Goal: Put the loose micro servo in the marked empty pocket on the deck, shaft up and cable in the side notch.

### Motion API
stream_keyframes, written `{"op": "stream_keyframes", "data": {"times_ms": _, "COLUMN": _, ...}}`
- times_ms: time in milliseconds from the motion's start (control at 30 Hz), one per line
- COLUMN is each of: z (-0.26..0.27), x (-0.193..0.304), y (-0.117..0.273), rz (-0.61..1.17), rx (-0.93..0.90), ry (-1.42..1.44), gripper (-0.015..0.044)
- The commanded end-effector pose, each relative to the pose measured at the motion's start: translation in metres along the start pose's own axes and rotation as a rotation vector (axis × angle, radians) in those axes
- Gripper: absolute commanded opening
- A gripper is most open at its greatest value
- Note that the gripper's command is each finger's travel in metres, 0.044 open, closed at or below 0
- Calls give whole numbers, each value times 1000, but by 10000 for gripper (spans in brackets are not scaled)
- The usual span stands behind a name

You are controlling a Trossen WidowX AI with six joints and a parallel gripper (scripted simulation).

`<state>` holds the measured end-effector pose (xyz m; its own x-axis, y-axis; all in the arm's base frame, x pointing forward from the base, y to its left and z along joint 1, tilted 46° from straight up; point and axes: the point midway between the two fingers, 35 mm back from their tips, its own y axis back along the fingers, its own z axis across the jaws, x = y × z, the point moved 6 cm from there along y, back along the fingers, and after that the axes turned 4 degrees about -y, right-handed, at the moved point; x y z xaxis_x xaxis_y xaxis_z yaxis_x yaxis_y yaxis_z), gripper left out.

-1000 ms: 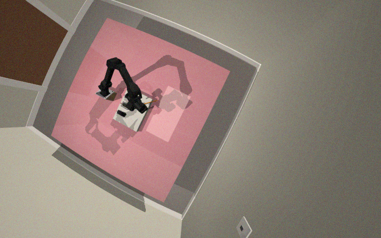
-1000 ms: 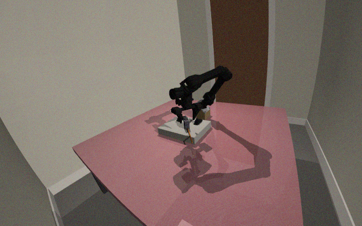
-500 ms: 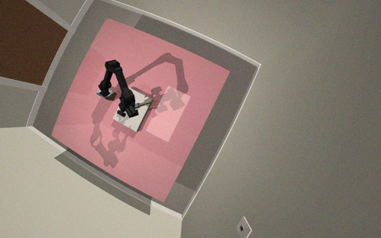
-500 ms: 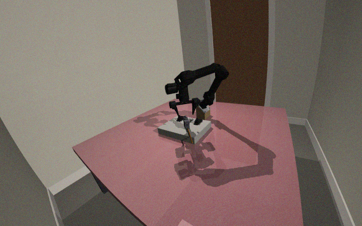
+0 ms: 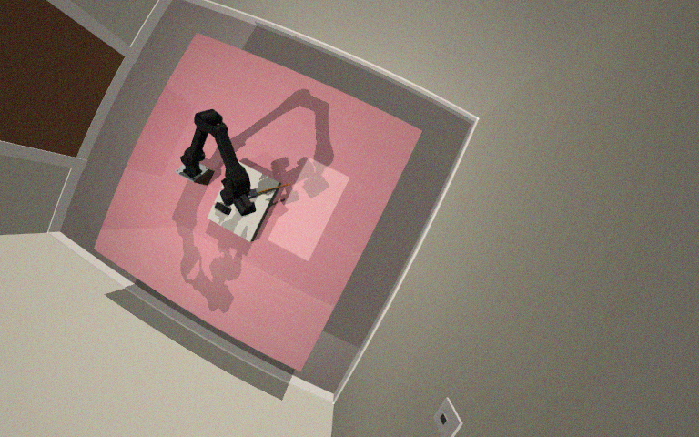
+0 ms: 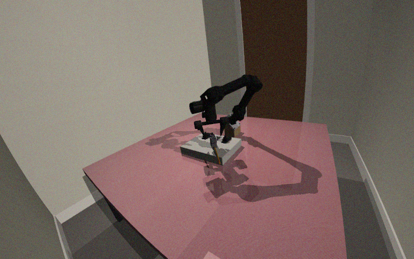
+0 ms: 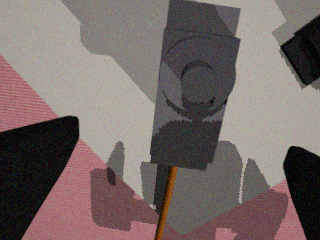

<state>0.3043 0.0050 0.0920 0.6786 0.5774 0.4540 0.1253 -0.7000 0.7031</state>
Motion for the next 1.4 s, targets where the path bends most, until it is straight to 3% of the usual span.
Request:
{"op": "stream_keyframes", "data": {"times_ms": 0, "z": -1, "x": 0, "y": -6, "rz": 5, "rx": 4, "ry": -4, "gripper": 440}}
{"op": "stream_keyframes", "data": {"times_ms": 300, "z": -1, "x": 0, "y": -18, "rz": 6, "rx": 4, "ry": -4, "gripper": 440}}
{"op": "stream_keyframes", "data": {"times_ms": 700, "z": -1, "x": 0, "y": -18, "rz": 6, "rx": 4, "ry": -4, "gripper": 125}}
{"op": "stream_keyframes", "data": {"times_ms": 900, "z": -1, "x": 0, "y": -18, "rz": 6, "rx": 4, "ry": -4, "gripper": 85}}
{"op": "stream_keyframes", "data": {"times_ms": 1000, "z": -1, "x": 0, "y": -12, "rz": 6, "rx": 4, "ry": -4, "gripper": 6}}
{"op": "stream_keyframes", "data": {"times_ms": 1167, "z": -6, "x": -2, "y": 11, "rz": 5, "rx": 3, "ry": -5, "gripper": 0}}
{"op": "stream_keyframes", "data": {"times_ms": 1367, "z": -8, "x": -3, "y": 12, "rz": 5, "rx": 4, "ry": -5, "gripper": 0}}
